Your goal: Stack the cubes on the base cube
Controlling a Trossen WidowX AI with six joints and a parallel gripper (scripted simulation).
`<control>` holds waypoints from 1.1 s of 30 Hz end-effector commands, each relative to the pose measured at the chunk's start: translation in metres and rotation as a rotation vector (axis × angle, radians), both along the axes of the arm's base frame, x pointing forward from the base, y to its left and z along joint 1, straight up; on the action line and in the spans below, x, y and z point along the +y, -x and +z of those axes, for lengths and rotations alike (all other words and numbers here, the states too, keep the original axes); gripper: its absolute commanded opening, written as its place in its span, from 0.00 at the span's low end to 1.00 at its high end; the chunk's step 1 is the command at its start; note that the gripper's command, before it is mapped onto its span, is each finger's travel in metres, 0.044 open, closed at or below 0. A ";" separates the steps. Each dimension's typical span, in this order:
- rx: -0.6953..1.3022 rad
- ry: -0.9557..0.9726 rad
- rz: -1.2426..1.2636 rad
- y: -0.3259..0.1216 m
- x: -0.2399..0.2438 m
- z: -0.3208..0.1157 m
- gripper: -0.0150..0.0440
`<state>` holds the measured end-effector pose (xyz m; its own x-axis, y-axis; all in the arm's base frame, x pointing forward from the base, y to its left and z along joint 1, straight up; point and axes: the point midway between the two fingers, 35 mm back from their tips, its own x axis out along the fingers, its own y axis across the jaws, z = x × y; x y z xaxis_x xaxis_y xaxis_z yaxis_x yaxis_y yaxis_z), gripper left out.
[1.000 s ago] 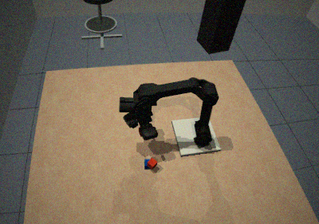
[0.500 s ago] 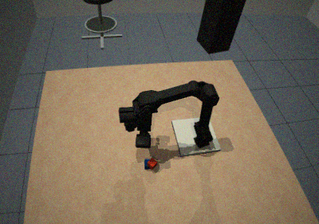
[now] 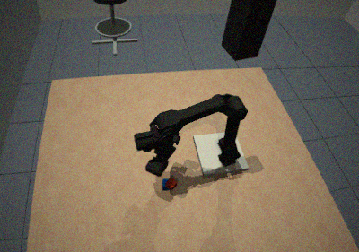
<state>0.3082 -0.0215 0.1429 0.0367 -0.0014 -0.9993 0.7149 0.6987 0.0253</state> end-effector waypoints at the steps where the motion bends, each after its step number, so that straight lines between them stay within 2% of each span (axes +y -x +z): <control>1: 0.004 -0.003 -0.087 -0.002 0.009 -0.002 0.43; 9: 0.004 -0.012 -0.280 -0.003 0.028 -0.003 0.43; 24: 0.004 -0.012 -0.295 -0.002 0.028 -0.033 0.43; 33: 0.004 -0.012 -0.296 -0.002 0.028 -0.034 0.43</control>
